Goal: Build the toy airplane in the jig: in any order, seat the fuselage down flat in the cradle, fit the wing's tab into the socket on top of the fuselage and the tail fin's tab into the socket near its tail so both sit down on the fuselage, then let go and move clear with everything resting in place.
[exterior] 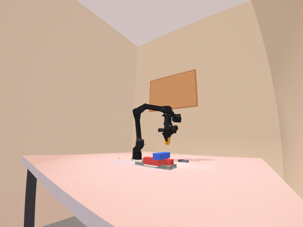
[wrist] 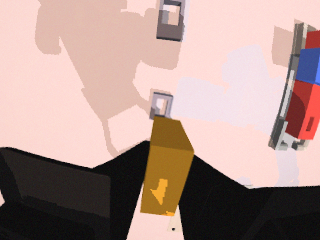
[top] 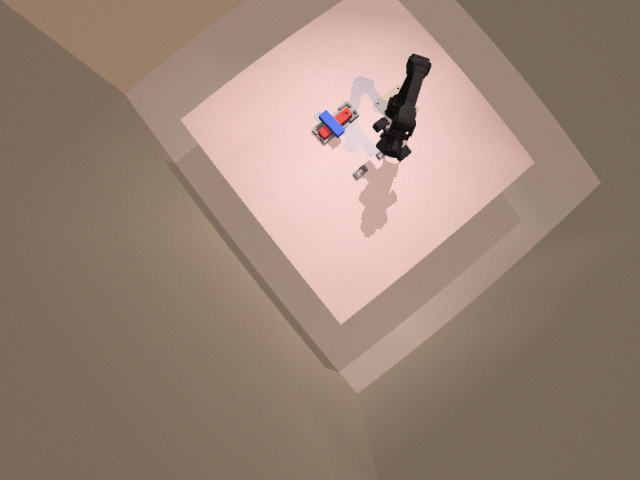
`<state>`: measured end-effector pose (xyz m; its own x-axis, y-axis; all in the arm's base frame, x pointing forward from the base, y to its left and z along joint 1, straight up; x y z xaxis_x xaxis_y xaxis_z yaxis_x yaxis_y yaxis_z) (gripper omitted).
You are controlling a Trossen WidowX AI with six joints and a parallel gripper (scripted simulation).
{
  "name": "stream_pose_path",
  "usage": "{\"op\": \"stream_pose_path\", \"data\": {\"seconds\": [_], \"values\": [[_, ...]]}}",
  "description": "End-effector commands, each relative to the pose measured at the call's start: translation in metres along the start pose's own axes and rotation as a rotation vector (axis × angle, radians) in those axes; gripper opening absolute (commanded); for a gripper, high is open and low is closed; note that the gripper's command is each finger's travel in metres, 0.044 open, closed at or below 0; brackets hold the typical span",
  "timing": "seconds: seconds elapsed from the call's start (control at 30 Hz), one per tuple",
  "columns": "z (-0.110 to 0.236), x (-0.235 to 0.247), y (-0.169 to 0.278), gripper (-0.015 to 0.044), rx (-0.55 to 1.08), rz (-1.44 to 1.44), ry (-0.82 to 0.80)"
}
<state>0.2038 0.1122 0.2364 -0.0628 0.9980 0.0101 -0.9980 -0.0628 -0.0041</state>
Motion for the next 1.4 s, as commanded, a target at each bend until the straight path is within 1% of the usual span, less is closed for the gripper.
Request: {"op": "stream_pose_path", "data": {"seconds": [0.0, 0.17, 0.77, 1.37], "values": [[0.015, -0.002, 0.003, 0.0000, -0.015, -0.004, -0.001], [0.014, -0.006, 0.001, 0.0000, -0.015, -0.002, -0.001], [0.004, -0.057, -0.019, 0.0000, -0.019, 0.010, 0.002], [-0.006, -0.113, -0.026, 0.0000, -0.023, 0.019, 0.013]]}}
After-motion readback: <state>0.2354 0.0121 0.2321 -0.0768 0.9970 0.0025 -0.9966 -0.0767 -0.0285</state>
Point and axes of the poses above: the point midway between the two fingers, 35 mm back from their tips, its own z axis back along the fingers, its own x axis across the jaws, y = z × x, the point moved 6 cm from there along z, back along the fingers, and after that the axes turned 11 degrees about z, right-handed, at the moved point
